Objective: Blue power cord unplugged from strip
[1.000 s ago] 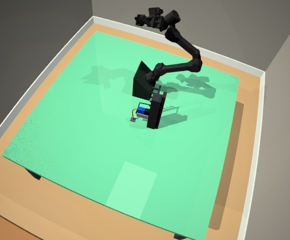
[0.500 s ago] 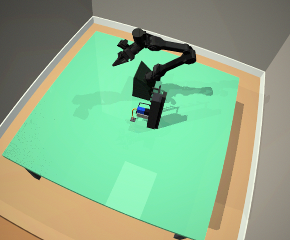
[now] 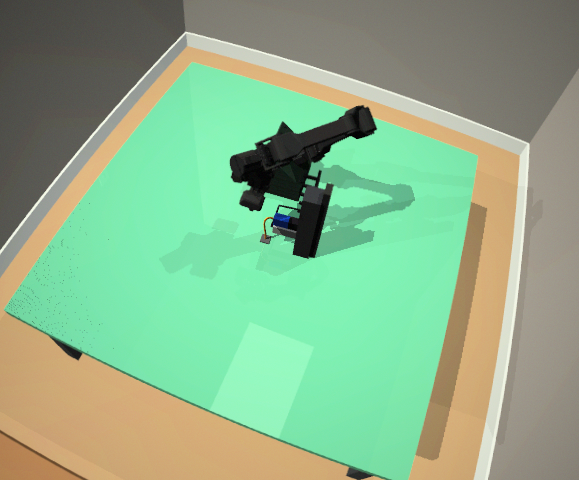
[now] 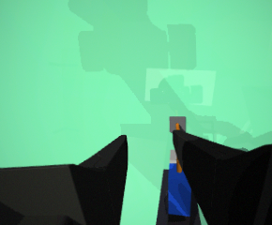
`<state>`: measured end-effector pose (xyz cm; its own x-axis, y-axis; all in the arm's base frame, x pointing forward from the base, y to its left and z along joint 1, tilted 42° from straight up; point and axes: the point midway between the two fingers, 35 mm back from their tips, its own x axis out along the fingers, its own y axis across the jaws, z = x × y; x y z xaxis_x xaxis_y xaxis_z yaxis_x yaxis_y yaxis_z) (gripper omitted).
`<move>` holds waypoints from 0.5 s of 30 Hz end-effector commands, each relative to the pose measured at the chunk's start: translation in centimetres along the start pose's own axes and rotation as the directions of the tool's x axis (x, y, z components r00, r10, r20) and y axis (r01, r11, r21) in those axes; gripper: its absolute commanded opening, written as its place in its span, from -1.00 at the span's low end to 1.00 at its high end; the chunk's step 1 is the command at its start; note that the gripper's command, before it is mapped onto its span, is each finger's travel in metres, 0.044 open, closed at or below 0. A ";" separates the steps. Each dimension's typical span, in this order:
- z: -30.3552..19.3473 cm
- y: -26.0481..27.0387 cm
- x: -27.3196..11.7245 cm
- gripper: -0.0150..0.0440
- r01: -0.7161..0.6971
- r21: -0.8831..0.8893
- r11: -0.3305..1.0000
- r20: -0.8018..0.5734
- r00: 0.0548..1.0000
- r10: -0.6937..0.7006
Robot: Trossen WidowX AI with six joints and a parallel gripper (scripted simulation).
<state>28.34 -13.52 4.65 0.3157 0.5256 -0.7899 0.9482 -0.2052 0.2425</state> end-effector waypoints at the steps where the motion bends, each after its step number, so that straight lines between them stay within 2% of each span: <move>1: -3.6 -2.3 3.5 0.05 0.235 0.006 0.972 -0.114 0.966 -0.233; 15: -4.0 -2.2 3.7 0.05 0.245 0.006 0.970 -0.119 0.963 -0.242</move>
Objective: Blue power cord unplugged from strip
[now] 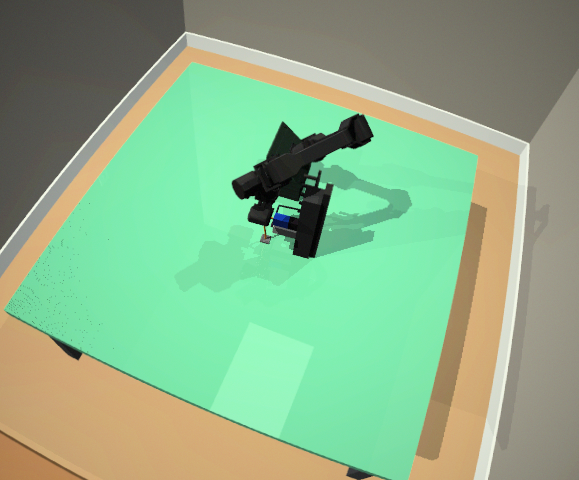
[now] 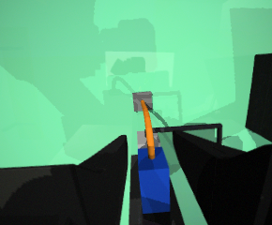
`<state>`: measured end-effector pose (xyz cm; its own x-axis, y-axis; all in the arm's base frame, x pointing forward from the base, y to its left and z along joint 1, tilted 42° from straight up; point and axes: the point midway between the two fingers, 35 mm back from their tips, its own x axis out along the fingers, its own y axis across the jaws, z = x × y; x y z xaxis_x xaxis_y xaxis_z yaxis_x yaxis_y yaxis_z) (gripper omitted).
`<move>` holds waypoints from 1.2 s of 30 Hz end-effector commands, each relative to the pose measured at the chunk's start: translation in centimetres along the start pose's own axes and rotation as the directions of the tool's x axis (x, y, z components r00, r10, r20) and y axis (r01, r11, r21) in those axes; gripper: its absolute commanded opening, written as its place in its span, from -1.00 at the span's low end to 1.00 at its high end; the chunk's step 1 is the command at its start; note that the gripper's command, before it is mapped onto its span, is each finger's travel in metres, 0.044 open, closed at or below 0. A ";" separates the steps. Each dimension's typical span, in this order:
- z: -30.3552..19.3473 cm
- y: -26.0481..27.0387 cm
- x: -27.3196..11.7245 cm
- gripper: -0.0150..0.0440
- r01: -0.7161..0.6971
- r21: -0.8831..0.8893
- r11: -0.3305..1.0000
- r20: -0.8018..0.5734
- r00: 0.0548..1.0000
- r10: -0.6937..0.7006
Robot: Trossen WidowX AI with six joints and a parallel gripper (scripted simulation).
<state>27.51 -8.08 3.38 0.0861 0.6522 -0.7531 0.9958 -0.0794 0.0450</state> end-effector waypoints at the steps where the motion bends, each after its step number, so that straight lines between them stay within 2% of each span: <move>1: -0.4 0.0 0.1 0.05 0.008 0.001 1.000 -0.001 1.000 -0.008; 22: -3.9 -0.1 0.1 0.05 0.008 0.001 1.000 -0.003 1.000 -0.008; 36: -4.0 -0.1 1.2 0.05 0.008 0.001 1.000 -0.004 1.000 -0.008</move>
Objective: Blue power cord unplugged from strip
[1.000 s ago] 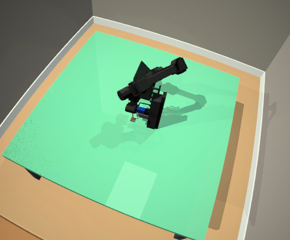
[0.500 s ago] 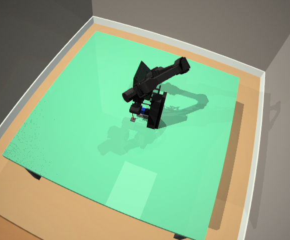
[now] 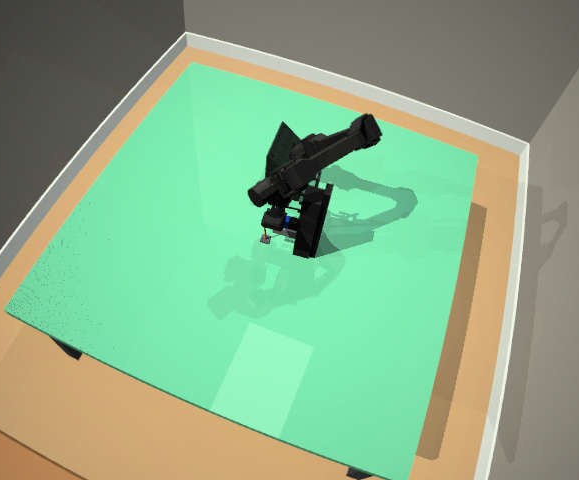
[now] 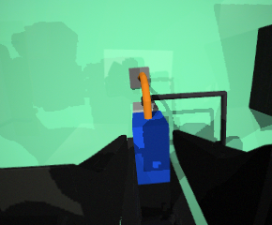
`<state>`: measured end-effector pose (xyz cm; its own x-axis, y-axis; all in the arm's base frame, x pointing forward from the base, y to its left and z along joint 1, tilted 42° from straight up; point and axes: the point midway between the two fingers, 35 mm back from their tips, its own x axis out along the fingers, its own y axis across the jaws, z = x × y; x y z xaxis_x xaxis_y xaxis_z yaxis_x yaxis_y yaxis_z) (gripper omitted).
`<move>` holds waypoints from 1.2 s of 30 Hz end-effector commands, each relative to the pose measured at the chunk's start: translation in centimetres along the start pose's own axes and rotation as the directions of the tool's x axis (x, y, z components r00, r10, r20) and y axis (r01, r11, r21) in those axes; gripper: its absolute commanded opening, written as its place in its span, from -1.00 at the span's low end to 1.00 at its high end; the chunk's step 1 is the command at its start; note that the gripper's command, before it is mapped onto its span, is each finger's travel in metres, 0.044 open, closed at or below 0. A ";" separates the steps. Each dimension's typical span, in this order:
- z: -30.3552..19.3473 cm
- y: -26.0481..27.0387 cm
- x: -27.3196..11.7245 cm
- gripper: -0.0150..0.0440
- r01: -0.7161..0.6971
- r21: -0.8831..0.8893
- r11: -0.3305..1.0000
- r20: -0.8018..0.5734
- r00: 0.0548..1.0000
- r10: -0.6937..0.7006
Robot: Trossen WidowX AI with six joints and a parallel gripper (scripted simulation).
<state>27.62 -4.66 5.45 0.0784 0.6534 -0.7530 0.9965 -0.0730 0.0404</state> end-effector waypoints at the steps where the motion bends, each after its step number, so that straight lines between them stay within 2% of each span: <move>1: -0.1 -0.1 0.6 0.05 0.000 0.003 1.000 -0.003 1.000 0.000; 3: -0.1 -0.1 0.6 0.05 0.000 0.003 1.000 -0.003 1.000 0.000; 7: 0.0 0.0 0.3 -0.31 0.002 0.000 1.000 -0.001 1.000 -0.002; 15: 0.0 0.0 0.3 -0.49 0.002 0.000 1.000 -0.001 1.000 -0.002; 36: 2.9 0.2 0.2 -0.49 0.001 0.001 1.000 0.003 1.000 -0.001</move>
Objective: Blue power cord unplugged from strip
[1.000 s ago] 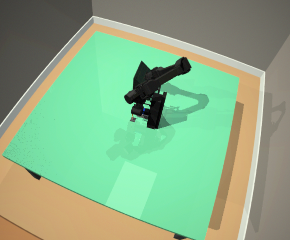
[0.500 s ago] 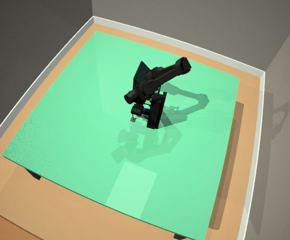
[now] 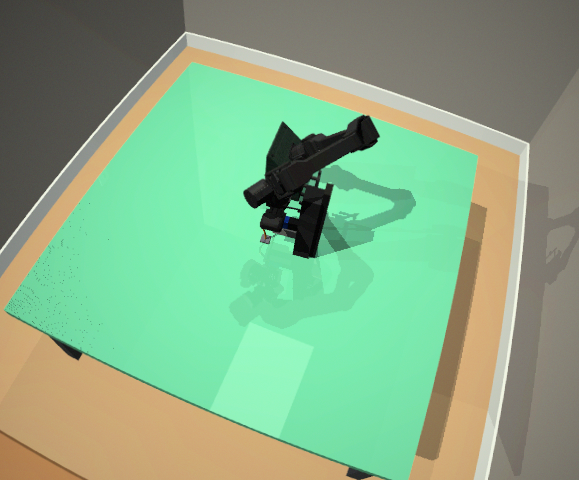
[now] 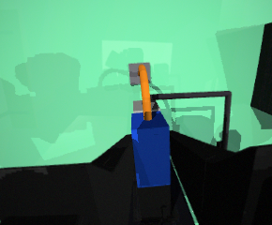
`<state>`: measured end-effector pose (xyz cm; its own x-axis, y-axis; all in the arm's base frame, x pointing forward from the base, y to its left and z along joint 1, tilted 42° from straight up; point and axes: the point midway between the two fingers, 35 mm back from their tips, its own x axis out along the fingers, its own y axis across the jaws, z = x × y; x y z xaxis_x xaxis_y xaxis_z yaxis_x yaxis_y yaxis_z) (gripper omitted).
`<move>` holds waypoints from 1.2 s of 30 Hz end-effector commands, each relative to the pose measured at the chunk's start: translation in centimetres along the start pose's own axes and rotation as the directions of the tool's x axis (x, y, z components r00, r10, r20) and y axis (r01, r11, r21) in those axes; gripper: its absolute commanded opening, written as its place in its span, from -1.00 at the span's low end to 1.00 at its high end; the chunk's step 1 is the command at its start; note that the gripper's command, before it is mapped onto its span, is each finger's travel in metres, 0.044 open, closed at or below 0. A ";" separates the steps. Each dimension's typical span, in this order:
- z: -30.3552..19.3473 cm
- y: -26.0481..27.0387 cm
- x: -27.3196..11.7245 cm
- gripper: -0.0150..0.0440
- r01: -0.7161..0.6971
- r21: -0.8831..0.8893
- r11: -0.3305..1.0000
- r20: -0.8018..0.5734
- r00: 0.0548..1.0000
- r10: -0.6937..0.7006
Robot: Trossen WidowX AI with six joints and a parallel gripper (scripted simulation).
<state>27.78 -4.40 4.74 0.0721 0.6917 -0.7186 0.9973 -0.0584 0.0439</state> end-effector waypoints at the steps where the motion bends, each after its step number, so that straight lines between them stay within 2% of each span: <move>1: 2.8 0.0 -0.7 -0.49 -0.007 0.014 1.000 0.054 0.999 0.006; 17: 5.4 -0.3 -1.2 -0.49 -0.007 0.015 1.000 0.055 0.998 0.007; 23: 4.3 -0.2 -0.9 0.04 -0.001 0.006 1.000 0.055 0.998 0.000; 36: 4.4 -0.3 -1.5 0.05 -0.008 0.015 1.000 0.051 0.999 0.007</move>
<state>27.30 -8.22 2.47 0.0691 0.6524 -0.7547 0.9972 -0.0662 0.0341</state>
